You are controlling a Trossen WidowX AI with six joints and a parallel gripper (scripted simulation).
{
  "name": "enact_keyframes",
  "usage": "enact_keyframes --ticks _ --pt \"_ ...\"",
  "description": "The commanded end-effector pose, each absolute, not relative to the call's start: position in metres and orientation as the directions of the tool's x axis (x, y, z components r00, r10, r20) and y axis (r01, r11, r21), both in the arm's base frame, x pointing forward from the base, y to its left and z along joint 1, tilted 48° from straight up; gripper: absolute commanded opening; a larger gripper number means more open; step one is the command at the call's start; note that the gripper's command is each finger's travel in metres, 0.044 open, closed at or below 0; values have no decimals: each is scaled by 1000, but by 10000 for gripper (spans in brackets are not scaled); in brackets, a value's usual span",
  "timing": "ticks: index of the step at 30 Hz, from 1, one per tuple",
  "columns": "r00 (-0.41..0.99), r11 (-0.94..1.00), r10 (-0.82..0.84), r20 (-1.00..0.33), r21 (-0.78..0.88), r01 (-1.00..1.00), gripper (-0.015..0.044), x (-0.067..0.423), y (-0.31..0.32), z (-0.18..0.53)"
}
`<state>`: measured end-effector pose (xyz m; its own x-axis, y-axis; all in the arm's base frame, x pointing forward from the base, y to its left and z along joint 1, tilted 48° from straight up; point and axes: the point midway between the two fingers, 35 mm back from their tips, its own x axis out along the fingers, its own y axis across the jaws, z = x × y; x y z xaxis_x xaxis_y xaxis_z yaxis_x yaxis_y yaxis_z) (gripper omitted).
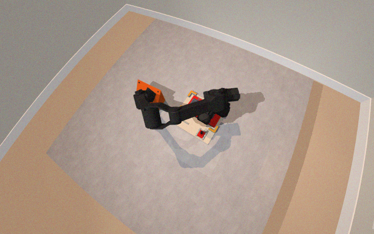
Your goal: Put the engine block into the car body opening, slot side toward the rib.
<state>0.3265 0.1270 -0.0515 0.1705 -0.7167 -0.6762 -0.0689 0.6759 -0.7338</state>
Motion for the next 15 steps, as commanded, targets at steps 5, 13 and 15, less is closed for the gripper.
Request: enact_keyframes --ticks 5,13,15 --pt "172 682 -712 -681 -729 -62 160 327 132 -48" --pt "172 682 -712 -681 -729 -62 160 327 132 -48" --pt "172 682 -712 -681 -729 -62 160 327 132 -48"
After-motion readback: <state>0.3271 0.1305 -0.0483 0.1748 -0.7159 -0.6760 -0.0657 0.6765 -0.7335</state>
